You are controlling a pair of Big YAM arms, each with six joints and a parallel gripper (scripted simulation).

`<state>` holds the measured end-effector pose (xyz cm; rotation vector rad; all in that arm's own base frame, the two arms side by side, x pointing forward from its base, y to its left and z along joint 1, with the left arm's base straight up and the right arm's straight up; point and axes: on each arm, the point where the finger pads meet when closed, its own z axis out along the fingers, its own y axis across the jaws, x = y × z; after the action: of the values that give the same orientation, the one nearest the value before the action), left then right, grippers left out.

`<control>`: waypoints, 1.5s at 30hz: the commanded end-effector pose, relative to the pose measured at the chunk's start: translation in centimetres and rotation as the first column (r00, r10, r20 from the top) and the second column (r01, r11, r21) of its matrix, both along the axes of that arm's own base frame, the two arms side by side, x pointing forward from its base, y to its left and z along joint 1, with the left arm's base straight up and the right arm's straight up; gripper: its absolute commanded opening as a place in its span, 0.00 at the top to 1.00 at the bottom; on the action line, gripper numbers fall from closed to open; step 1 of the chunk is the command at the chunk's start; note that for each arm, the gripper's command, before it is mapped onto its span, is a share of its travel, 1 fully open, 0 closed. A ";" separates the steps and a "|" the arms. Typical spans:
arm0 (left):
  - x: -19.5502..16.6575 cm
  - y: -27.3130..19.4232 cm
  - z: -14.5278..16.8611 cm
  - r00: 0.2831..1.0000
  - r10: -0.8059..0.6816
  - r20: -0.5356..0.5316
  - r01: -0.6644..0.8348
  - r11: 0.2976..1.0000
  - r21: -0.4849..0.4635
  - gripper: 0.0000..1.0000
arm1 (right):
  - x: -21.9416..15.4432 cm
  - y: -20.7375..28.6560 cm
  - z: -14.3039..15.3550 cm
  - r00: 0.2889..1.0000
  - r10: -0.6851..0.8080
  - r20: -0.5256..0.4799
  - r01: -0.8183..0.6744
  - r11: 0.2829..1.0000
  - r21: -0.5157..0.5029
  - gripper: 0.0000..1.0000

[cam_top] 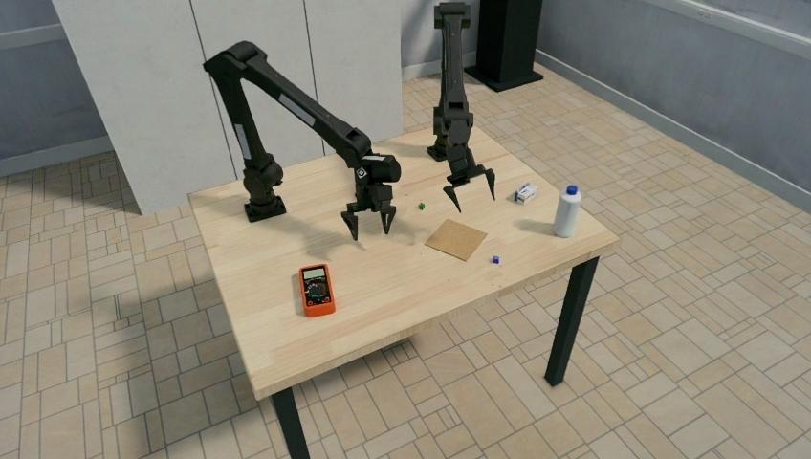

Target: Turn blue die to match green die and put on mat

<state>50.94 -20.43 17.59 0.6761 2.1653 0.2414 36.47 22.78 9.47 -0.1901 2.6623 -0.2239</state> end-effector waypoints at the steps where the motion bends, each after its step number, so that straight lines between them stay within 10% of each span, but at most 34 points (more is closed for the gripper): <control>1: 2.7 -1.6 -1.4 0.989 0.098 0.115 -0.083 0.988 -0.129 0.00 | -1.3 4.7 -1.1 0.966 0.258 -0.014 -0.258 0.966 0.000 0.00; 21: 2.9 1.7 -11.9 0.771 0.516 0.373 -0.268 0.794 -0.546 0.00 | -15.2 24.3 3.6 0.474 0.856 0.205 -0.877 0.439 0.194 0.00; 41: 2.6 2.8 -12.2 0.751 0.535 0.387 -0.282 0.790 -0.544 0.00 | -15.1 21.5 3.2 0.455 0.860 0.230 -0.889 0.422 0.179 0.00; 45: 3.9 3.4 -10.7 0.756 0.519 0.399 -0.278 0.806 -0.523 0.45 | -11.4 19.9 5.0 0.515 0.769 0.378 -0.856 0.476 0.199 0.00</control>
<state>52.89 -17.36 3.90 -0.1283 1.7527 0.1396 21.42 43.65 11.19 -1.3667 2.0771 0.4912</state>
